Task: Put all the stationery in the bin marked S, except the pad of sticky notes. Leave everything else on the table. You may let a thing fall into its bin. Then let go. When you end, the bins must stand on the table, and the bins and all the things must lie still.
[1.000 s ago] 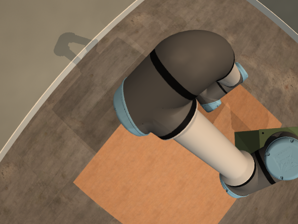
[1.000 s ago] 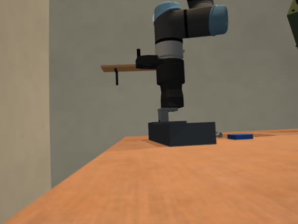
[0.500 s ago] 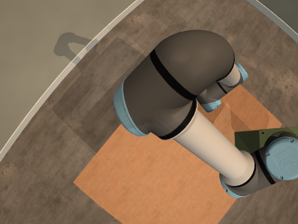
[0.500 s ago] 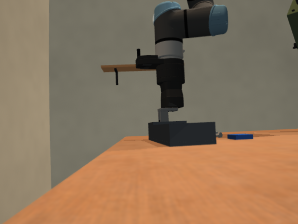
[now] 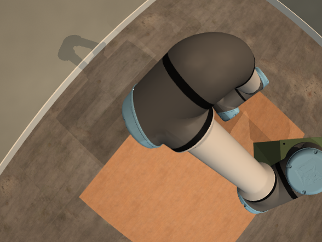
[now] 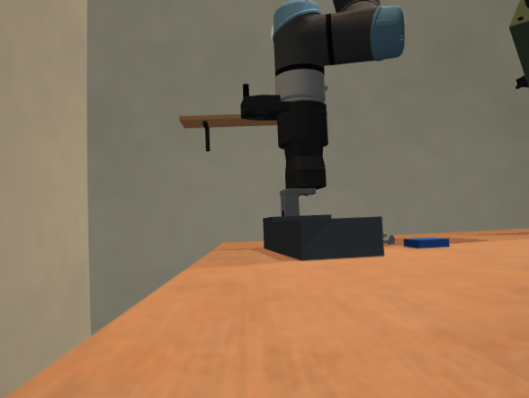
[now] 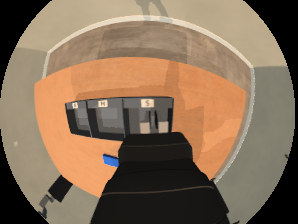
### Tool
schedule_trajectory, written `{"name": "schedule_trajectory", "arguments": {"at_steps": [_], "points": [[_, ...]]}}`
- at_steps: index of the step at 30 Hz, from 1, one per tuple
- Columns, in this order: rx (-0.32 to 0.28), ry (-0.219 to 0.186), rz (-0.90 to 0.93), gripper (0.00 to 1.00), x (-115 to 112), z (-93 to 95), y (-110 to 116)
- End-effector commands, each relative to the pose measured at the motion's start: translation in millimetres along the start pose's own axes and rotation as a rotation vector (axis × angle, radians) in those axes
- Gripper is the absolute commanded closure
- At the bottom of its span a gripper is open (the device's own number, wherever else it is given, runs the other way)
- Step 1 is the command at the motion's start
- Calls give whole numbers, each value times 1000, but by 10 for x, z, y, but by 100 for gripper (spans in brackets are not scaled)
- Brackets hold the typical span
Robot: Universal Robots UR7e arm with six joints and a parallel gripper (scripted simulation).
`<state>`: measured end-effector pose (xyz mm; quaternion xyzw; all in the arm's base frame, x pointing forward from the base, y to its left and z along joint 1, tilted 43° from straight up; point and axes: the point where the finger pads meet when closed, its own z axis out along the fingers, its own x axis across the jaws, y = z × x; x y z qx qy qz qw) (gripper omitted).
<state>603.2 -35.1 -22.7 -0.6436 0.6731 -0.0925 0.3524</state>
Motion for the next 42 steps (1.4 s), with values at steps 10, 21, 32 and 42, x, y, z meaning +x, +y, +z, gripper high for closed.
{"name": "schedule_trajectory", "arguments": {"at_steps": [10, 21, 32, 42], "points": [[1, 1, 0, 69, 2, -160, -5], [1, 1, 0, 69, 2, -300, -5], [1, 1, 0, 69, 1, -554, -5], [1, 1, 0, 69, -248, -554, -19]]}}
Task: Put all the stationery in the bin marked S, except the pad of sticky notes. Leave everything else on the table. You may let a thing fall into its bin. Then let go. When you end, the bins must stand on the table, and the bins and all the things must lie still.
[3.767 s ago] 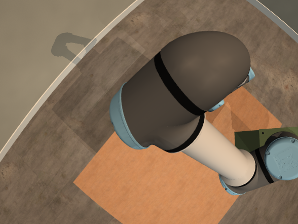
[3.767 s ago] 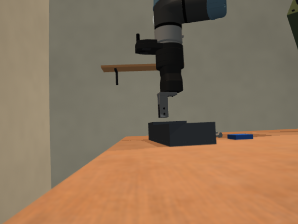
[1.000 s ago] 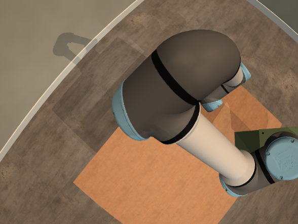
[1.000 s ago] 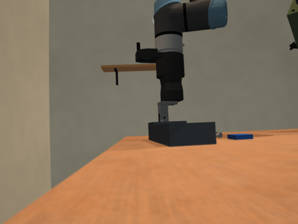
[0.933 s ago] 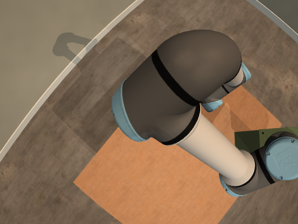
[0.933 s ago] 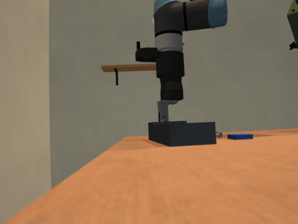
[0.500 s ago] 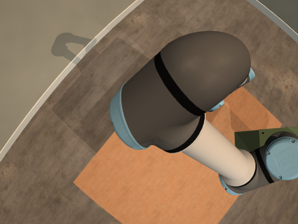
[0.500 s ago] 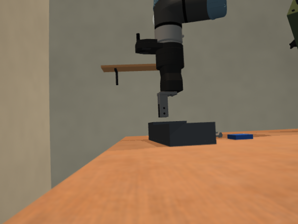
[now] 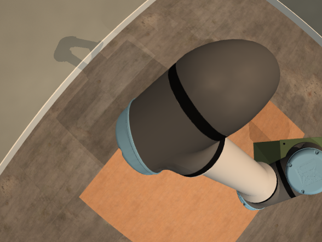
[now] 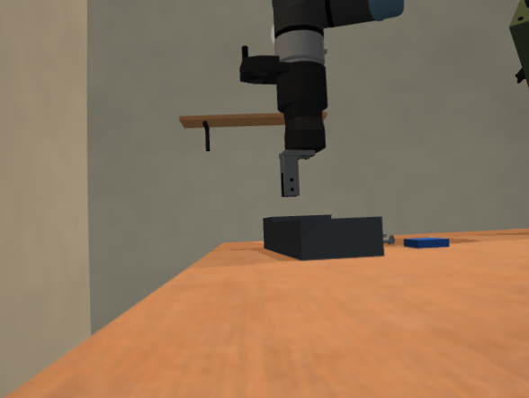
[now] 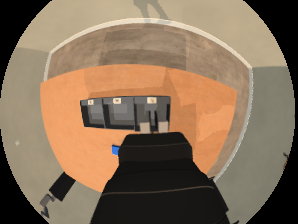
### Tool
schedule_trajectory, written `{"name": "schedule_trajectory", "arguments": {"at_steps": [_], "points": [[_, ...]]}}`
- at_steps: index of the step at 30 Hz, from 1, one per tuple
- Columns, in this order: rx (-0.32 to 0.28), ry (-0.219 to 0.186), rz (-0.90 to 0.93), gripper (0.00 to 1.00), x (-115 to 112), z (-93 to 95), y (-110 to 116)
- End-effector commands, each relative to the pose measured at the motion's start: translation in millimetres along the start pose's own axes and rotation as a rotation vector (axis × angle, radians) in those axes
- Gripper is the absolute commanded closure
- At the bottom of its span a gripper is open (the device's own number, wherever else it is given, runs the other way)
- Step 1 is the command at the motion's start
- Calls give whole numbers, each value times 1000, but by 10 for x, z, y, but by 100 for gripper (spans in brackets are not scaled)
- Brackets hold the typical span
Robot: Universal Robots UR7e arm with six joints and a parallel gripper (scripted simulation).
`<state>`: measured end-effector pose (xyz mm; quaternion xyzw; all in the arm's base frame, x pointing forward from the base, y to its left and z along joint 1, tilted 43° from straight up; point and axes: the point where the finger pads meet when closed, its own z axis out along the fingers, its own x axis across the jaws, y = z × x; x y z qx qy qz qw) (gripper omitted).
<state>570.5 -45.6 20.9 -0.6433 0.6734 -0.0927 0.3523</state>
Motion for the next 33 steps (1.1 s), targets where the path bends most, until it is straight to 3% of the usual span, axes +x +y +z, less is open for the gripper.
{"name": "schedule_trajectory", "arguments": {"at_steps": [1, 10, 14, 20, 33], "points": [[1, 0, -1, 69, -216, -5, -15], [1, 0, -1, 69, -666, -6, -39], [1, 0, -1, 69, -754, -5, -44], [1, 0, -1, 69, -754, -5, -44], [1, 0, -1, 69, -754, 288, -45]]}}
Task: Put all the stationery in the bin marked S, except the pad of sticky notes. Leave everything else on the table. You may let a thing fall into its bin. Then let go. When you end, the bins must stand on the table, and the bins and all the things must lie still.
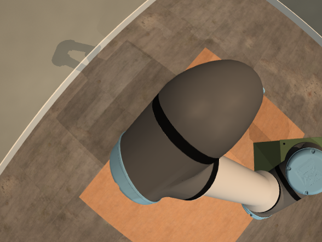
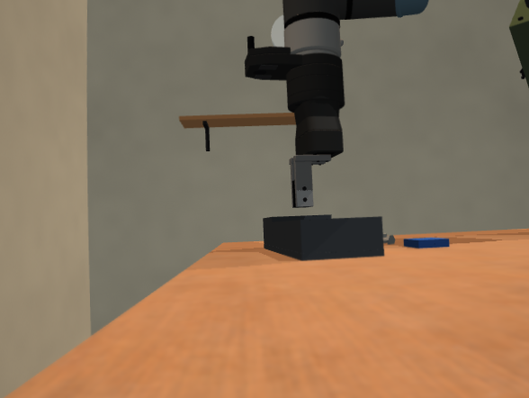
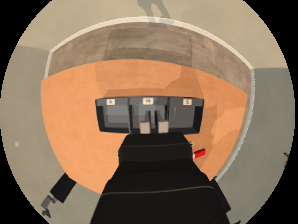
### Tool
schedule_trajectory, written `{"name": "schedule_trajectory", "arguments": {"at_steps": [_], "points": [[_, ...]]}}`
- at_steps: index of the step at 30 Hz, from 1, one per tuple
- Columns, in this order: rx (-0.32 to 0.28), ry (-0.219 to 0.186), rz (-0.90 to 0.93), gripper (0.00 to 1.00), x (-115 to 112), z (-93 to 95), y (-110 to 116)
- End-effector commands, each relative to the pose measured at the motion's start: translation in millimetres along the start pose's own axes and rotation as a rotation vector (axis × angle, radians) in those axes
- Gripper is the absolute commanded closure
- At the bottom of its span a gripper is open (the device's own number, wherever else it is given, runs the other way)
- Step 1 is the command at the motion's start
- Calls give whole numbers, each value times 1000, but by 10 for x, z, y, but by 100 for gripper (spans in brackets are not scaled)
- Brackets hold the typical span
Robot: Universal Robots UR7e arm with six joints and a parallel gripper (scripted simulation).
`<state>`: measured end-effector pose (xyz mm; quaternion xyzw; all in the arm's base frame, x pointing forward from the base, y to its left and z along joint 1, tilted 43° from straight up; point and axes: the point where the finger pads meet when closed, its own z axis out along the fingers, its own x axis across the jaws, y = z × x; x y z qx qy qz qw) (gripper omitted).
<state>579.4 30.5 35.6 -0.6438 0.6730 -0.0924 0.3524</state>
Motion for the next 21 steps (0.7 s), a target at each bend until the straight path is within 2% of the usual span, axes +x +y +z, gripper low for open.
{"name": "schedule_trajectory", "arguments": {"at_steps": [1, 11, 21], "points": [[2, 1, 0, 69, 1, 120, -6], [2, 1, 0, 69, 1, 386, -6], [2, 1, 0, 69, 1, 393, -7]]}}
